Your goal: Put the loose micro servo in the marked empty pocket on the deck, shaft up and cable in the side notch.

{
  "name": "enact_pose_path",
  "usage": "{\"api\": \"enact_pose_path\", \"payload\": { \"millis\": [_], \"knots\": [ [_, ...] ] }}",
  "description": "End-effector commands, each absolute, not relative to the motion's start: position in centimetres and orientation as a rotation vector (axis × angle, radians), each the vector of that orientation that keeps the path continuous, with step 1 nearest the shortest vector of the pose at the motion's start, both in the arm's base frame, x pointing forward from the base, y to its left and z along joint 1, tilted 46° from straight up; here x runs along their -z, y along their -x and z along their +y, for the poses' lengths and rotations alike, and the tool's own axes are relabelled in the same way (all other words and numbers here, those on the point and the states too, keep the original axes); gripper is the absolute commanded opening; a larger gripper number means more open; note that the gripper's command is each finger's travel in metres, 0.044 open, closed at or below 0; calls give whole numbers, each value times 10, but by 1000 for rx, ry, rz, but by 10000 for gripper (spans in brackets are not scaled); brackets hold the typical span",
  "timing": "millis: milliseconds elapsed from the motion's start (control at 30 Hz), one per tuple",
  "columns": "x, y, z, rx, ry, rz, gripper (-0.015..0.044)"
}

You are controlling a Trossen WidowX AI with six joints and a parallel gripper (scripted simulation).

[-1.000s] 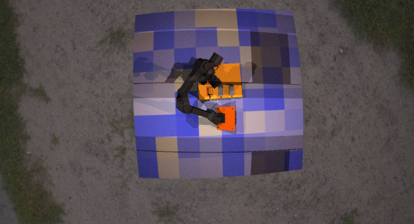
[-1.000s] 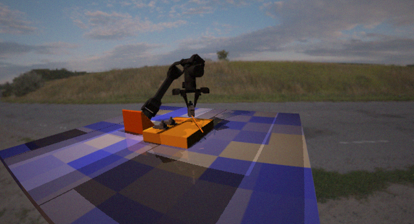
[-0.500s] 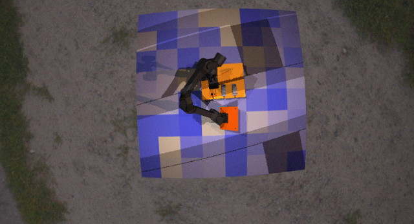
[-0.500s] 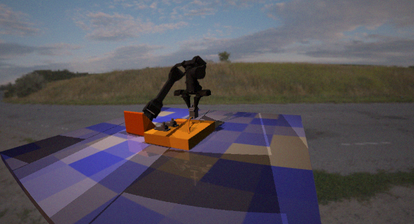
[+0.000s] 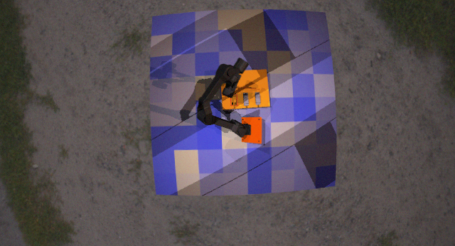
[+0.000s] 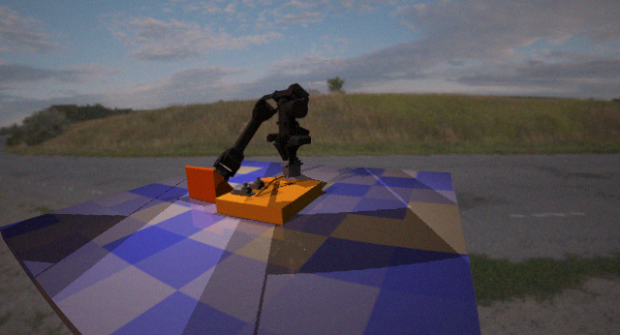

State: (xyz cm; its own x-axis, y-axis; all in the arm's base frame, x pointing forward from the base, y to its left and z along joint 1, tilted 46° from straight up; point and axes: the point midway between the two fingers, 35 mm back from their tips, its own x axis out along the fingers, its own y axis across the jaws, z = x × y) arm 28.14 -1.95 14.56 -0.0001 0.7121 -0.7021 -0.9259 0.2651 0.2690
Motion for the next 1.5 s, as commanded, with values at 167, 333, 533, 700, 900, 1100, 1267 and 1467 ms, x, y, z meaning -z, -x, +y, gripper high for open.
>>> {"api": "enact_pose_path", "payload": {
  "millis": [167, 333, 533, 700, 900, 1100, 1267, 1467],
  "knots": [
    [-146, -281, -19, -1160, 55, 1058, 0],
    [-146, -281, -19, -1065, -81, 1154, 0],
    [-146, -281, -19, -942, -245, 1262, 0],
    [-146, -281, -19, -833, -381, 1346, 0],
    [-146, -281, -19, -698, -539, 1434, 0],
    [-146, -281, -19, -682, -557, 1444, 0],
    [-146, -271, -20, -682, -557, 1445, 0],
    [-144, -247, -21, -682, -557, 1446, 0]
  ]
}}
